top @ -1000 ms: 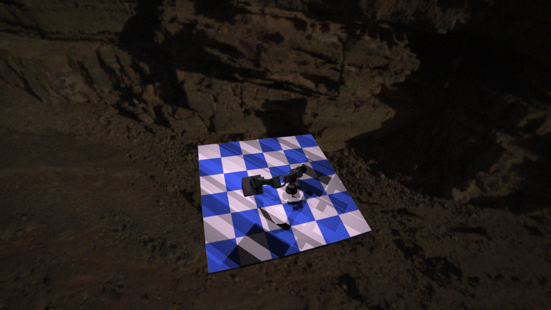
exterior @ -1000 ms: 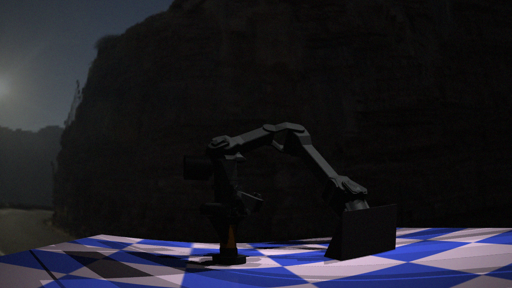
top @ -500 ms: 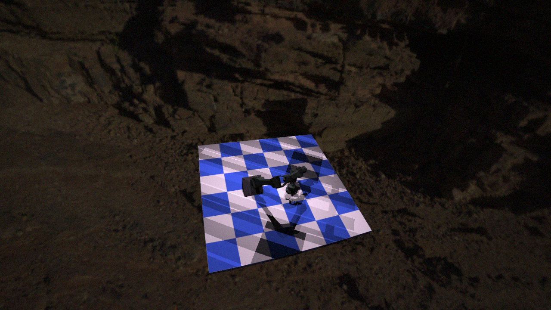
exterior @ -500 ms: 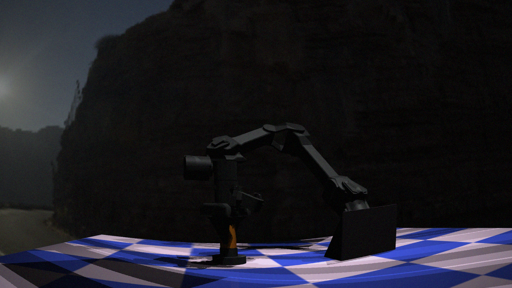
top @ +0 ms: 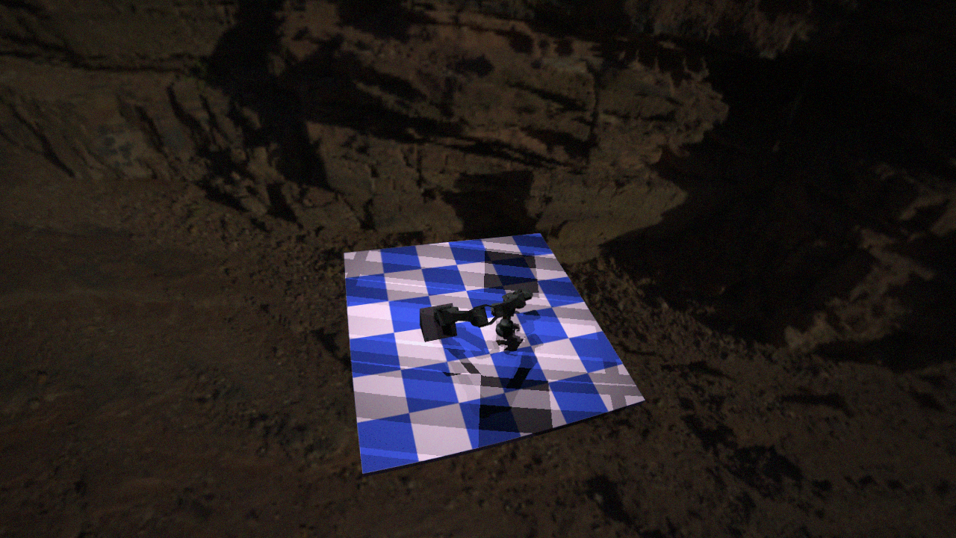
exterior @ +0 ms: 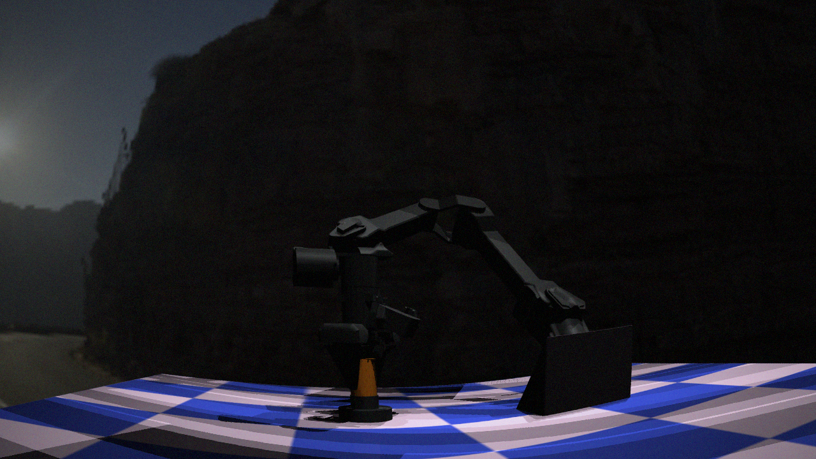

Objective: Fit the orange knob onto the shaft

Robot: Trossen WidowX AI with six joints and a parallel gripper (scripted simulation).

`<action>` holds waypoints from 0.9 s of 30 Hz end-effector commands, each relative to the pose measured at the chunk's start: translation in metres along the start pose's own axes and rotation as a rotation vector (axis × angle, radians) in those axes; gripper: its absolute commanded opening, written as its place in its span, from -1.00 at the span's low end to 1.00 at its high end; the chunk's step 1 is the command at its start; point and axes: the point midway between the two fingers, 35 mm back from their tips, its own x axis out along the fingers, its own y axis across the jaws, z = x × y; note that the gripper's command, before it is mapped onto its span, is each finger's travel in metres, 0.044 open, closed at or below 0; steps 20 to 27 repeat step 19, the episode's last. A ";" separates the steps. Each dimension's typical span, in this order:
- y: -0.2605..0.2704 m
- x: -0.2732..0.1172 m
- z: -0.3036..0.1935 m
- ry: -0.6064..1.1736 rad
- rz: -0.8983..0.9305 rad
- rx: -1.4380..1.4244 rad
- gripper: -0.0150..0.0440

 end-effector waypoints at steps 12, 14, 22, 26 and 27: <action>-0.001 -0.093 0.000 -0.003 -0.003 -0.002 1.00; -0.002 -0.093 -0.002 -0.003 -0.003 -0.001 1.00; -0.002 -0.093 -0.002 -0.003 -0.003 -0.001 1.00; -0.002 -0.093 -0.002 -0.003 -0.003 -0.001 1.00; -0.002 -0.093 -0.002 -0.003 -0.003 -0.001 1.00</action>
